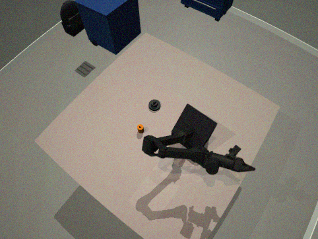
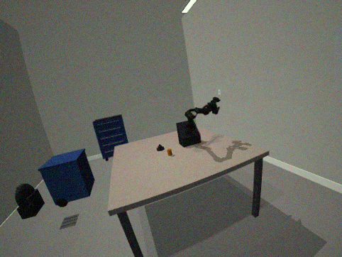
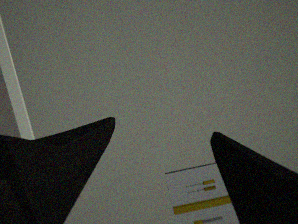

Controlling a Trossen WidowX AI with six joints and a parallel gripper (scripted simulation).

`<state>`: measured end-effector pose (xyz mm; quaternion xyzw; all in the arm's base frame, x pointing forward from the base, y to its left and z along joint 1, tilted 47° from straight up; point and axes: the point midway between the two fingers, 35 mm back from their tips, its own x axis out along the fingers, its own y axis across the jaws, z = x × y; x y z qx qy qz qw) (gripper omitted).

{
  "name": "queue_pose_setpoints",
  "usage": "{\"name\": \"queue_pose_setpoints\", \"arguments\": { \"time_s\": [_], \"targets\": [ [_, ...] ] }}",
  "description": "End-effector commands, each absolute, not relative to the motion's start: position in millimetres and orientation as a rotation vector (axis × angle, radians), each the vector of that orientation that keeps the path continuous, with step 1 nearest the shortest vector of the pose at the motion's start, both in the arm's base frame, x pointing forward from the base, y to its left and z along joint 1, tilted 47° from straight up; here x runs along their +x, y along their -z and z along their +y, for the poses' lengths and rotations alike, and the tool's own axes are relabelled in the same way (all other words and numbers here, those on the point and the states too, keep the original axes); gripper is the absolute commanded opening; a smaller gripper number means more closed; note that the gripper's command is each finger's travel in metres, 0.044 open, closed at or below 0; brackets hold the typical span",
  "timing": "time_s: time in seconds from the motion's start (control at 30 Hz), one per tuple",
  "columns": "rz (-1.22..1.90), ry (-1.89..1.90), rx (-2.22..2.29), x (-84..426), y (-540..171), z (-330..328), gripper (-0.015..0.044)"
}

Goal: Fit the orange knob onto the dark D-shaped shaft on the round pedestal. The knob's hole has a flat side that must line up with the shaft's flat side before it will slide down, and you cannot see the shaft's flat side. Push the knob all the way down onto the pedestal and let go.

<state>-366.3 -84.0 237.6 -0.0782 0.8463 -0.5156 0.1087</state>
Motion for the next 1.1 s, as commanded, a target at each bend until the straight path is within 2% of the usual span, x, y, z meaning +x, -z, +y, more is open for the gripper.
{"name": "queue_pose_setpoints", "arguments": {
  "time_s": [0.0, 0.13, 0.43, 0.67, 0.9, 1.07],
  "targets": [
    [2.489, 1.517, -0.23, -366.3, -237.6, -84.0, 0.0426],
    [2.414, 1.518, -0.284, -361.4, -233.2, -105.9, 0.044],
    [1.912, 1.428, -0.503, -295.9, -201.4, -237.7, 0.044],
    [1.533, 1.245, -0.522, -204.9, -172.6, -318.5, 0.044],
    [1.259, 1.032, -0.417, -98.7, -143.6, -358.4, 0.044],
    [1.091, 0.831, -0.326, -13.8, -129.2, -361.8, 0.044]
  ]
}}
